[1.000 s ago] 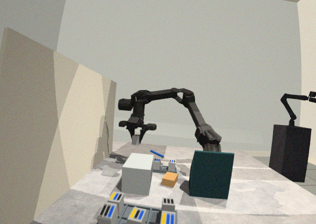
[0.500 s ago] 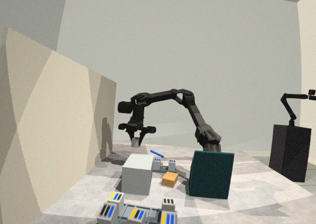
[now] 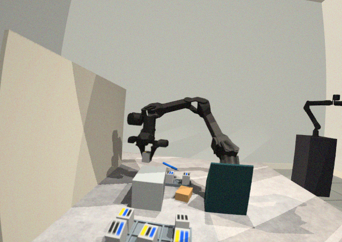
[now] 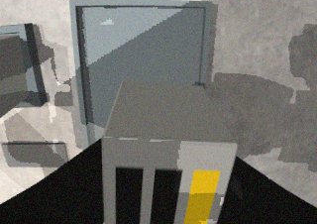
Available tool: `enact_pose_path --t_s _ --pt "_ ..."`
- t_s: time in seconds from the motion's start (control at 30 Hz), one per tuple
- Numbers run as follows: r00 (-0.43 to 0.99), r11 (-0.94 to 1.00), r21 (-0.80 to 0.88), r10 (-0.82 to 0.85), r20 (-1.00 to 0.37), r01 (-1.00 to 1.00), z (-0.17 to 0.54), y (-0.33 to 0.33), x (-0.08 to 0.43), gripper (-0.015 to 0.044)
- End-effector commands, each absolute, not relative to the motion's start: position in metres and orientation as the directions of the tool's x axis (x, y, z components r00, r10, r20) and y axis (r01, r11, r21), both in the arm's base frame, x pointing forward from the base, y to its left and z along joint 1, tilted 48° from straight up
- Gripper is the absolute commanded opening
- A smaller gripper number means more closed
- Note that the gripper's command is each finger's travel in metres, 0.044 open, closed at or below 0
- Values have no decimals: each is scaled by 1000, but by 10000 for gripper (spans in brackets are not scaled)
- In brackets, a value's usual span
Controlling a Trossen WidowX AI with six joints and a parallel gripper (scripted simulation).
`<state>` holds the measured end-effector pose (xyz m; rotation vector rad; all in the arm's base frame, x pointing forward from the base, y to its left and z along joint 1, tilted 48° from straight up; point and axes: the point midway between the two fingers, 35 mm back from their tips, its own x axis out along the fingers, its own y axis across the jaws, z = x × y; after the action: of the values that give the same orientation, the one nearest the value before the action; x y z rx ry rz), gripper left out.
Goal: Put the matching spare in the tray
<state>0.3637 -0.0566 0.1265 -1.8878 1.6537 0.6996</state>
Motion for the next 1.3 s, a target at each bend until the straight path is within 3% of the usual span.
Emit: enact_pose_path --t_s 0.0,1.27 --pt "116 -115 -47 -720 -684 -992 124 -59 364 0" --pt "117 -115 -48 -723 -681 -992 101 -86 366 0"
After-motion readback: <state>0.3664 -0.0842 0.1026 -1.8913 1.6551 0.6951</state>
